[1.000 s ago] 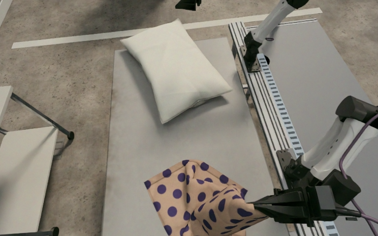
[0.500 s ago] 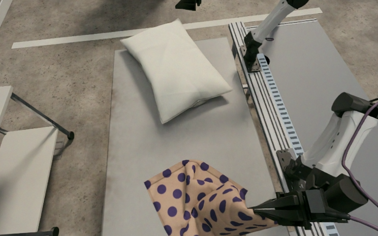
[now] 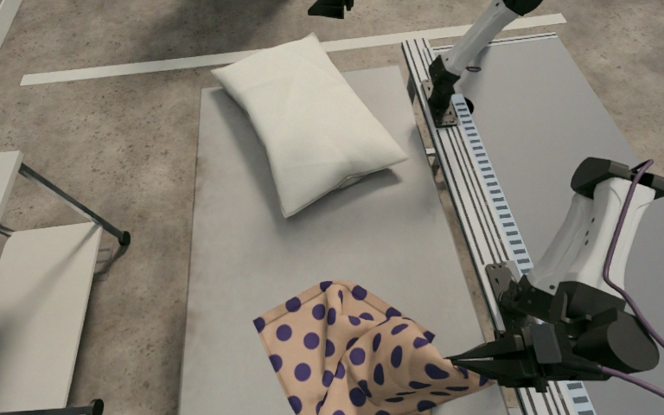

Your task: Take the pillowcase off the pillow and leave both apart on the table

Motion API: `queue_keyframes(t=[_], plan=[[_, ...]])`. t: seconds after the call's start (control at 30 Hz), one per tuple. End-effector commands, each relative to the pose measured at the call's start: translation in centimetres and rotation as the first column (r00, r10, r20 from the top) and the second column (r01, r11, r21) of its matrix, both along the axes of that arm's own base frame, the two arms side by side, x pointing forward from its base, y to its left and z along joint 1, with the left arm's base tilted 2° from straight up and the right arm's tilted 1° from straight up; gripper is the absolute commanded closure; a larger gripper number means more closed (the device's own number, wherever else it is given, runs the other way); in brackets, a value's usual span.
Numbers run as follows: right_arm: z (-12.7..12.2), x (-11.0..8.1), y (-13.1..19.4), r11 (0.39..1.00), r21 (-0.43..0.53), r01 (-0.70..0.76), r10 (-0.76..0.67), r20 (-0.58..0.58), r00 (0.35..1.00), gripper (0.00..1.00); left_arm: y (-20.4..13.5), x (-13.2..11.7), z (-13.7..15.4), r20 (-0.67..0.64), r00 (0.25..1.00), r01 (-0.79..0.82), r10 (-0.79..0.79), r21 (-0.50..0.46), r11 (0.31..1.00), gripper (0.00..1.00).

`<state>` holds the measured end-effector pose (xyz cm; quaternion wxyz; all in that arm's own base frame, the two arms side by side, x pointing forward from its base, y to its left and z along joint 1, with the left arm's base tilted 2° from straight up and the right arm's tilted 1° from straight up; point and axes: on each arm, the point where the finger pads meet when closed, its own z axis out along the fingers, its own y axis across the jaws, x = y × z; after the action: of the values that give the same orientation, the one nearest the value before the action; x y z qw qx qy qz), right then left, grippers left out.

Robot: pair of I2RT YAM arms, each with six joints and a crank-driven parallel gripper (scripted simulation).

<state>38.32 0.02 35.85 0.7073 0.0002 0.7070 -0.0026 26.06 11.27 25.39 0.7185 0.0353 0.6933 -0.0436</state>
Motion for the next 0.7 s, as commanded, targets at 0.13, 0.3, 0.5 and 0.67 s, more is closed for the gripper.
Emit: queue_keyframes(t=[0.13,0.3,0.5,0.67], plan=[[-0.4,0.1,-0.1,1.0,-0.007,0.004,-0.004,-0.004,1.0,0.37,-0.5,-0.7,0.2,-0.074,0.997,0.002,0.0,0.032,0.999,0.99],[-0.4,0.1,-0.1,1.0,-0.007,0.004,-0.004,-0.004,1.0,0.37,-0.2,-0.9,0.2,-0.054,0.998,-0.013,0.015,0.039,0.999,0.99],[-0.4,0.1,-0.1,1.0,-0.007,0.004,-0.004,-0.004,1.0,0.37,-0.5,-1.6,-1.7,-0.047,0.999,0.006,-0.004,0.048,0.999,0.99],[-0.4,0.1,-0.1,1.0,-0.007,0.004,-0.004,-0.004,1.0,0.37,-0.5,-2.2,-2.8,-0.045,0.999,-0.002,0.004,0.053,0.999,0.99]])
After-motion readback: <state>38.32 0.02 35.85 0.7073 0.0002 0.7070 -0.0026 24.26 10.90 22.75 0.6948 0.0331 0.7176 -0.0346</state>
